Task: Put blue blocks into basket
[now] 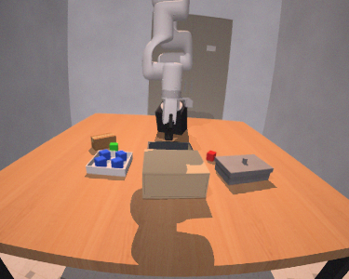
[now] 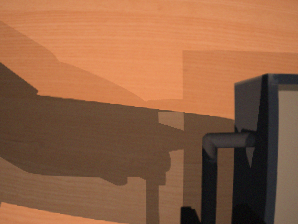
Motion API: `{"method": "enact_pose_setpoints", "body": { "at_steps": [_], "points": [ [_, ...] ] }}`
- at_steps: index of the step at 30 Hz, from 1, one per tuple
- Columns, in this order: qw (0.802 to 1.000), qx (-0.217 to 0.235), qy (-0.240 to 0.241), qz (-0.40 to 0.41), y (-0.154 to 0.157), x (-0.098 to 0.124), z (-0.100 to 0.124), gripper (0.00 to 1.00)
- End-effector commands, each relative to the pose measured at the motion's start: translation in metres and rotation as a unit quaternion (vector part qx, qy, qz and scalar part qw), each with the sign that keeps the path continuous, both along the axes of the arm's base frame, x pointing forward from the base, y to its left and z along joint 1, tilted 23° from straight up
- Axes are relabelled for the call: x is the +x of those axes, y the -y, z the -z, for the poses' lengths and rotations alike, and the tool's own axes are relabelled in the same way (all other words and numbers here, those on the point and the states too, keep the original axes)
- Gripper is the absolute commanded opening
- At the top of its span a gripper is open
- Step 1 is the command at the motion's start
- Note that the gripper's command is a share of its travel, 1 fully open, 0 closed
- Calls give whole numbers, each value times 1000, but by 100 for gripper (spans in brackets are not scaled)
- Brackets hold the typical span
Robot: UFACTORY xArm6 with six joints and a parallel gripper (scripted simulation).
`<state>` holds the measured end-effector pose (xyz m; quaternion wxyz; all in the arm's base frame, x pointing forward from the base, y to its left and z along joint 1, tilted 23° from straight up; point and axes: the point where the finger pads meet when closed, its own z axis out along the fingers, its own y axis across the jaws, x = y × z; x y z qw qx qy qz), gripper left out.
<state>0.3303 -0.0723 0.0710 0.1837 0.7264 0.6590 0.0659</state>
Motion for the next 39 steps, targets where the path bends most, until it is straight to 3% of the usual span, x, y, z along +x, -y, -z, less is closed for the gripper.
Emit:
{"method": "enact_pose_setpoints", "body": {
  "at_steps": [1, 39],
  "points": [
    [1000, 0, 1, 0, 0, 1, -1, 24],
    [1000, 0, 1, 0, 2, 6, 10, 24]
  ]
}}
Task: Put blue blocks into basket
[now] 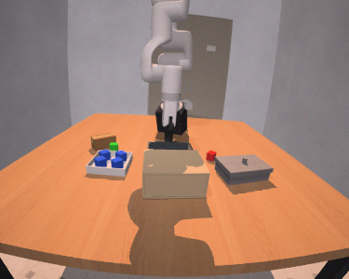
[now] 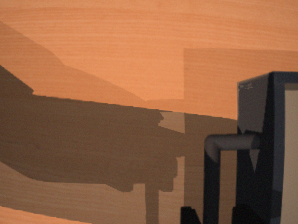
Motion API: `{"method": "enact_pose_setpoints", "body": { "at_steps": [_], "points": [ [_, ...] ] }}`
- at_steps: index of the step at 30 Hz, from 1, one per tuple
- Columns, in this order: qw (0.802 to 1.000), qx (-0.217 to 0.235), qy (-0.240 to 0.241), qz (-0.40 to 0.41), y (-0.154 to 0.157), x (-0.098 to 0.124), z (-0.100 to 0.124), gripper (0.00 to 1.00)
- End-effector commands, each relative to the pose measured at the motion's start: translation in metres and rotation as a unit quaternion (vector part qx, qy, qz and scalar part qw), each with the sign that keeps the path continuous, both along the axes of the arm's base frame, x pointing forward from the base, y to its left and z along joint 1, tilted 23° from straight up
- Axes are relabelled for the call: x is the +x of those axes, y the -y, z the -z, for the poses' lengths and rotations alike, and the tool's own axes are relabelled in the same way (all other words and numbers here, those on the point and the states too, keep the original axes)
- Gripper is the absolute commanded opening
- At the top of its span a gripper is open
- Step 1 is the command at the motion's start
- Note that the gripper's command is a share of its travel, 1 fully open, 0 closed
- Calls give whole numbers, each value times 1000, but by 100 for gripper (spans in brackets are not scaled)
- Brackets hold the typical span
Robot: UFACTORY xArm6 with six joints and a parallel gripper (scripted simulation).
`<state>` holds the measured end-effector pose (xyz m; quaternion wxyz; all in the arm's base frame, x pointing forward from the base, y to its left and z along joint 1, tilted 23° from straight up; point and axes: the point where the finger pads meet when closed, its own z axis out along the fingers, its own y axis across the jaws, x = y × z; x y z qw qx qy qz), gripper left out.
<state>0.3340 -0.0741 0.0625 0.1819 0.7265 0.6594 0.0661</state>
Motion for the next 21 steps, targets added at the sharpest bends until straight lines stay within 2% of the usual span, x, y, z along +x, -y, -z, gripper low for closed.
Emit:
{"method": "enact_pose_setpoints", "body": {
  "at_steps": [1, 21],
  "points": [
    [1000, -2, 2, 0, 1, 2, 3, 24],
    [1000, -2, 2, 0, 3, 7, 15, 24]
  ]
}}
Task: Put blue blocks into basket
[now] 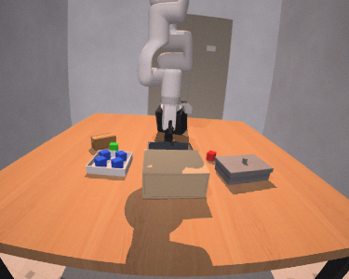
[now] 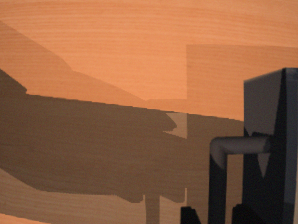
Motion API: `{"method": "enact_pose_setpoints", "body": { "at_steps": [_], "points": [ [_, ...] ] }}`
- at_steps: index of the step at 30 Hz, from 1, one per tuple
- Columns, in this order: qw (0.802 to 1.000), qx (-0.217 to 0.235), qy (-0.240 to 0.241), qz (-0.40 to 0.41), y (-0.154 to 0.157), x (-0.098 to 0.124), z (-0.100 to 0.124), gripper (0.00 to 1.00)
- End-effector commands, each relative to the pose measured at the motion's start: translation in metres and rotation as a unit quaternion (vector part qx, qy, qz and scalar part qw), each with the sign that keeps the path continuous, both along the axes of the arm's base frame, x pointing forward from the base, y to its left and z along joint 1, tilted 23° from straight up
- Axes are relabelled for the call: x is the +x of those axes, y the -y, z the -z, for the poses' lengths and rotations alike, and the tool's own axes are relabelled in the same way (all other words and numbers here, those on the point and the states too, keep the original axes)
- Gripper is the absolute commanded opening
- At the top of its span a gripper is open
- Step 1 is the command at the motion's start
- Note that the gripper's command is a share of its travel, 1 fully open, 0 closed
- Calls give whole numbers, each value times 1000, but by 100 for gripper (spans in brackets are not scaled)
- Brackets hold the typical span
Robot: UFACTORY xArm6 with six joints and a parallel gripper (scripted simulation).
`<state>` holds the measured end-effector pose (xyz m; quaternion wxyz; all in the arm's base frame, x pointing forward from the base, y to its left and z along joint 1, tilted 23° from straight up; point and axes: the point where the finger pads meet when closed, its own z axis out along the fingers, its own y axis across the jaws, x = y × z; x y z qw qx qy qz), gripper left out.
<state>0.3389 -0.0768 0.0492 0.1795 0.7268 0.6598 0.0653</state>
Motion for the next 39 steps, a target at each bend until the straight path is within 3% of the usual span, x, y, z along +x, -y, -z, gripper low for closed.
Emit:
{"method": "enact_pose_setpoints", "body": {
  "at_steps": [1, 37, 38, 39],
  "points": [
    [1000, -3, 5, 0, 0, 2, 2, 24],
    [1000, -3, 5, 0, 1, 2, 4, 24],
    [1000, -3, 5, 0, 1, 2, 4, 0],
    [1000, -3, 5, 0, 1, 2, 4, 0]
  ]
}}
